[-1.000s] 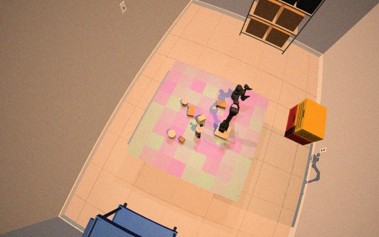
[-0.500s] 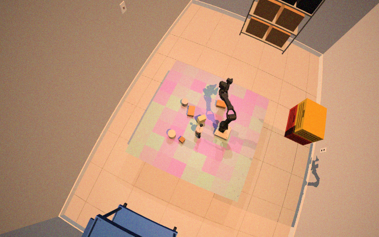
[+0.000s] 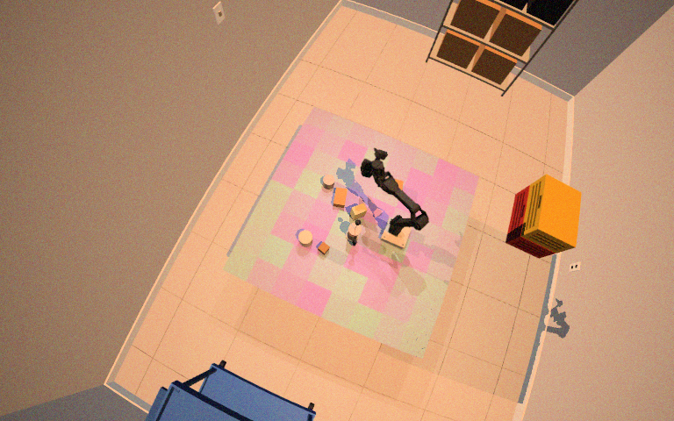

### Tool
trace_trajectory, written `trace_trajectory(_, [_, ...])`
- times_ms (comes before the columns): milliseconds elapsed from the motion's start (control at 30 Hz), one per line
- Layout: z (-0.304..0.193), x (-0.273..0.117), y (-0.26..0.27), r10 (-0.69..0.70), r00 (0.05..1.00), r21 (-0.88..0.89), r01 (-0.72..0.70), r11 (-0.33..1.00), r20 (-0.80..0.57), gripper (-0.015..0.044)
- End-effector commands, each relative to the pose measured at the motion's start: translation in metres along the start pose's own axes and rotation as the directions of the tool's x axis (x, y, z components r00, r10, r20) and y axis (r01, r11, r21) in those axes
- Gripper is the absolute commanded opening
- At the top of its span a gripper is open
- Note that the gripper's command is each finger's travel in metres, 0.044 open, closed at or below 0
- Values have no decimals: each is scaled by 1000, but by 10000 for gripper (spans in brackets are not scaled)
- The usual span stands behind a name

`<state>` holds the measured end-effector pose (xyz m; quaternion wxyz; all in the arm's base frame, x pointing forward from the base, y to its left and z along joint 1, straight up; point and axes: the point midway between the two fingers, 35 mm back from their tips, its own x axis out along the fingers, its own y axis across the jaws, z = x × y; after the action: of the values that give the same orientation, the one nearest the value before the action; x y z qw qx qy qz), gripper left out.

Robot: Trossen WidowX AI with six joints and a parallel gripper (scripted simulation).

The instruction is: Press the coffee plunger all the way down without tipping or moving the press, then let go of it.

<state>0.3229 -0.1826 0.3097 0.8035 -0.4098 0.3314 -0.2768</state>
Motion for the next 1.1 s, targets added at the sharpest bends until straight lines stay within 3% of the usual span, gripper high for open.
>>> trace_trajectory(0, [40, -48, 21, 122, 976, 77, -138, 988, 178, 440])
trace_trajectory(133, [67, -106, 49, 287, 895, 114, -343, 933, 342, 440])
trace_trajectory(267, [74, -171, 77, 461, 756, 84, -556, 827, 465, 440])
trace_trajectory(433, [64, -250, 99, 647, 520, 26, -790, 613, 557, 440])
trace_trajectory(600, [33, -316, 110, 787, 259, -56, -936, 347, 561, 440])
trace_trajectory(667, [27, -323, 111, 802, 223, -66, -949, 309, 555, 440])
trace_trajectory(1067, [2, -304, 162, 802, 221, -68, -949, 309, 555, 440])
